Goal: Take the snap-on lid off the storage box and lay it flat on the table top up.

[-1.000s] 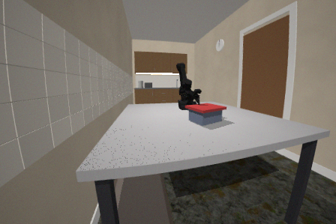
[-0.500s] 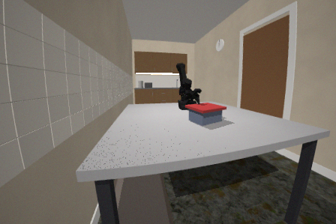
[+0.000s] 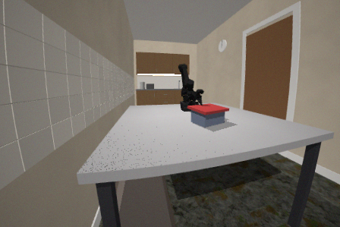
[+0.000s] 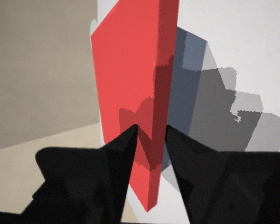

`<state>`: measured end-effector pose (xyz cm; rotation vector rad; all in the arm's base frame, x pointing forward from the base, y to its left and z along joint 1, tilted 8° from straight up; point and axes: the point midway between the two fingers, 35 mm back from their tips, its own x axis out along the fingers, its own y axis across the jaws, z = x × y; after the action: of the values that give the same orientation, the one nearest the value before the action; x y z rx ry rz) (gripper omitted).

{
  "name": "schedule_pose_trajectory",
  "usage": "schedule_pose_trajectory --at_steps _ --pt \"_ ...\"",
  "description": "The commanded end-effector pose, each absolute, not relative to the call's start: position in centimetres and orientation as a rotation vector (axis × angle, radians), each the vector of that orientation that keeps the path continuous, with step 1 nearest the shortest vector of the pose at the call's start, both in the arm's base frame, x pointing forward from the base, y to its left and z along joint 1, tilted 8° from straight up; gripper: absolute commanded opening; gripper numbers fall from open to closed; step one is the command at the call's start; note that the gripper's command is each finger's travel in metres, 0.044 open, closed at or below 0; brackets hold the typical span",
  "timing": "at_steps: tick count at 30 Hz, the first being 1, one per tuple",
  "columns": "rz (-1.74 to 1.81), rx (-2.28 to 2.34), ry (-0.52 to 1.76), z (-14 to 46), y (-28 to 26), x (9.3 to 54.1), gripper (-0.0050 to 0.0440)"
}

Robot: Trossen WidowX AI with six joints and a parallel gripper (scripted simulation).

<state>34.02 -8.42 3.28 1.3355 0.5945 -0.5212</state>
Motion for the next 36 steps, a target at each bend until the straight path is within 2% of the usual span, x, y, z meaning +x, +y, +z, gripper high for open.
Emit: schedule_pose_trajectory --at_steps 1,36 --pt "-0.522 1.336 0.594 3.45 -8.40 34.02 -0.0050" --pt "-0.518 1.335 0.593 3.76 -8.35 34.22 -0.0050"
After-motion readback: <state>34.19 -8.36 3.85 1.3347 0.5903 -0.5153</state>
